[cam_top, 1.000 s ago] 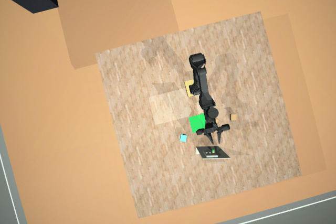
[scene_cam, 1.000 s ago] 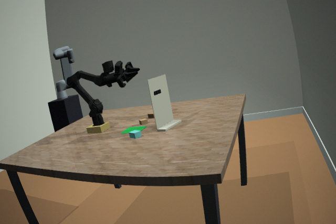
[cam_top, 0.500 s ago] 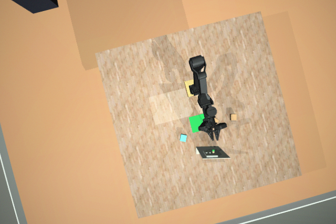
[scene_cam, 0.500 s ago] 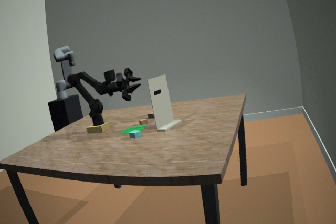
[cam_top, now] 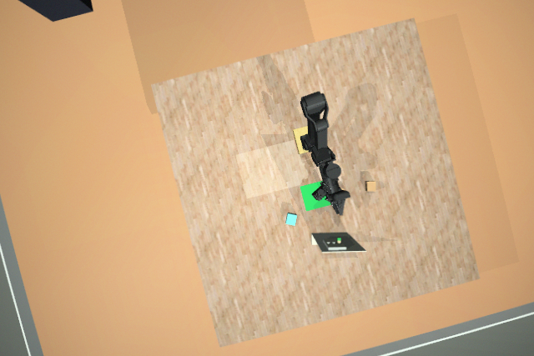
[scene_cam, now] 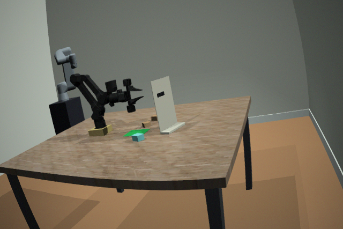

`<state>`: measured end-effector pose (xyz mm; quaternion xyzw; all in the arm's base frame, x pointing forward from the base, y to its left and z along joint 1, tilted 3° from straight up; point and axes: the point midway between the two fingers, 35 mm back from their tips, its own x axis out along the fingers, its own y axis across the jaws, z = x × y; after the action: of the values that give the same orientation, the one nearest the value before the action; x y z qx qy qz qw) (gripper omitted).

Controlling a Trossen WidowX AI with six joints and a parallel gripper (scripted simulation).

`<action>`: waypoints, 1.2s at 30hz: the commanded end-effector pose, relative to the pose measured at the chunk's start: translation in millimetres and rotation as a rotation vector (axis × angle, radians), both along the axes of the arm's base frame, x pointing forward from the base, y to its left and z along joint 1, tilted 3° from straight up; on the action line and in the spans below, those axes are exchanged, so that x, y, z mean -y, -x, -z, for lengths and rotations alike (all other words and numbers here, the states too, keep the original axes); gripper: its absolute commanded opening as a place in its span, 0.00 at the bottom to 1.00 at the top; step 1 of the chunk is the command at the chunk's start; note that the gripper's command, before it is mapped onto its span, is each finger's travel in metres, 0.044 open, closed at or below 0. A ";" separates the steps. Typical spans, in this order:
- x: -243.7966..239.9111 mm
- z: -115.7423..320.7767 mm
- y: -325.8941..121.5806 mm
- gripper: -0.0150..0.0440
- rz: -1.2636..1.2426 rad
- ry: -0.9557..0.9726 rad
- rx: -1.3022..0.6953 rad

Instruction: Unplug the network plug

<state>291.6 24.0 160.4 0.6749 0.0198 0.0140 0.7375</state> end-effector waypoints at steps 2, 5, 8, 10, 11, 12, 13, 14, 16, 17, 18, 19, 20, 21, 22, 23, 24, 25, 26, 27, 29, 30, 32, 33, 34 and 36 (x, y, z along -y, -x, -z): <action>-1.6 14.3 8.4 0.52 -0.003 -0.125 -0.022; -1.6 14.3 8.4 0.52 -0.003 -0.125 -0.022; -1.4 13.9 6.9 0.52 -0.003 -0.125 -0.022; -0.8 13.0 2.6 0.52 -0.003 -0.125 -0.022; -0.5 12.6 0.3 0.52 -0.003 -0.125 -0.022; -0.1 12.2 -2.1 0.52 -0.003 -0.125 -0.021; 0.3 11.9 -4.5 0.52 -0.003 -0.125 -0.021; 0.7 11.6 -6.9 0.52 -0.003 -0.125 -0.021; 1.5 11.3 -11.7 0.52 -0.003 -0.124 -0.021; 1.9 11.3 -14.0 0.52 -0.003 -0.123 -0.021; 2.4 11.3 -16.4 0.52 -0.003 -0.122 -0.021; 2.8 11.4 -18.7 0.52 -0.003 -0.121 -0.021; 3.3 11.5 -21.1 0.52 -0.003 -0.120 -0.021; 3.8 11.6 -23.4 0.52 -0.003 -0.120 -0.021; 4.3 11.8 -25.8 0.52 -0.003 -0.120 -0.021; 4.9 12.0 -28.1 0.52 -0.003 -0.120 -0.021; 5.4 12.2 -30.4 0.52 -0.003 -0.120 -0.021; 6.0 12.4 -32.7 0.52 -0.003 -0.121 -0.020; 6.7 12.8 -35.1 0.52 -0.003 -0.121 -0.020; 7.3 13.1 -37.4 0.52 -0.003 -0.121 -0.020; 8.6 14.0 -42.1 0.52 -0.003 -0.122 -0.019; 9.3 14.5 -44.4 0.52 -0.003 -0.122 -0.019; 10.6 15.6 -48.5 0.52 -0.003 -0.123 -0.018; 10.9 15.9 -49.6 0.52 -0.003 -0.123 -0.018; 11.1 16.0 -50.0 0.52 -0.003 -0.123 -0.018; 11.2 15.9 -50.9 0.52 -0.003 -0.123 -0.018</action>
<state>337.4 13.4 142.6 0.7189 0.0285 0.0063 0.6945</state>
